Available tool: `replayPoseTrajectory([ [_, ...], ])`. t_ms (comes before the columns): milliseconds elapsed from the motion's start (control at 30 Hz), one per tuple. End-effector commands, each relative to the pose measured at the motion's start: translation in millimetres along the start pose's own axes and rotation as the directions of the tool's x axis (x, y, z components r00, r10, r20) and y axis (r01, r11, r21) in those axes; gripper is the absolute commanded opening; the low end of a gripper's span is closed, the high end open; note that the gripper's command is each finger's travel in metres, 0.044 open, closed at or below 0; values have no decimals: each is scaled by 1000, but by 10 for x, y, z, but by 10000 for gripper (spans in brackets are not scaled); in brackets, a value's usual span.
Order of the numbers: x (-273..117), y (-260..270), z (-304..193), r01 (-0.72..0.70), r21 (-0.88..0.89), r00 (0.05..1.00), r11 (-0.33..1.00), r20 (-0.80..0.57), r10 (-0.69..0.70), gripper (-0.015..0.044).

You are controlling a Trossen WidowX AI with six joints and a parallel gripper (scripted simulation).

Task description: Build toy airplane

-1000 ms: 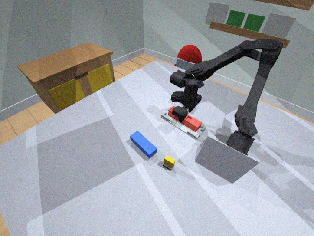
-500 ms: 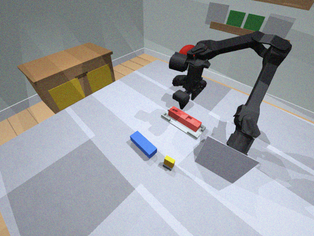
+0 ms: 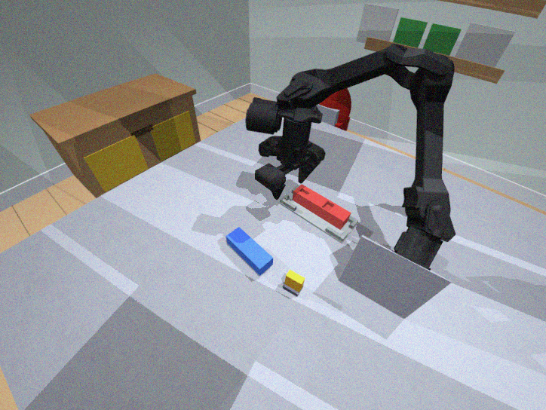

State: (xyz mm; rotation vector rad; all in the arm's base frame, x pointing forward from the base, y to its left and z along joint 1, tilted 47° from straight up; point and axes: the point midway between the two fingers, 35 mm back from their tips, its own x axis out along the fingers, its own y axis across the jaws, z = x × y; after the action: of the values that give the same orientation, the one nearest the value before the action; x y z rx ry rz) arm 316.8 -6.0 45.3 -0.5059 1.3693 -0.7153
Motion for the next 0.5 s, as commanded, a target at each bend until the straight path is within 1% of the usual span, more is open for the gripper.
replayPoseTrajectory([
  [0,11,541,32,-5,-3,1000,1000,0,5,440],
  [167,96,1302,-74,6,1,1000,1000,1,-6,440],
  [233,132,1500,-133,12,3,1000,1000,2,-12,440],
  [467,136,1524,-141,12,3,1000,1000,2,-12,440],
])
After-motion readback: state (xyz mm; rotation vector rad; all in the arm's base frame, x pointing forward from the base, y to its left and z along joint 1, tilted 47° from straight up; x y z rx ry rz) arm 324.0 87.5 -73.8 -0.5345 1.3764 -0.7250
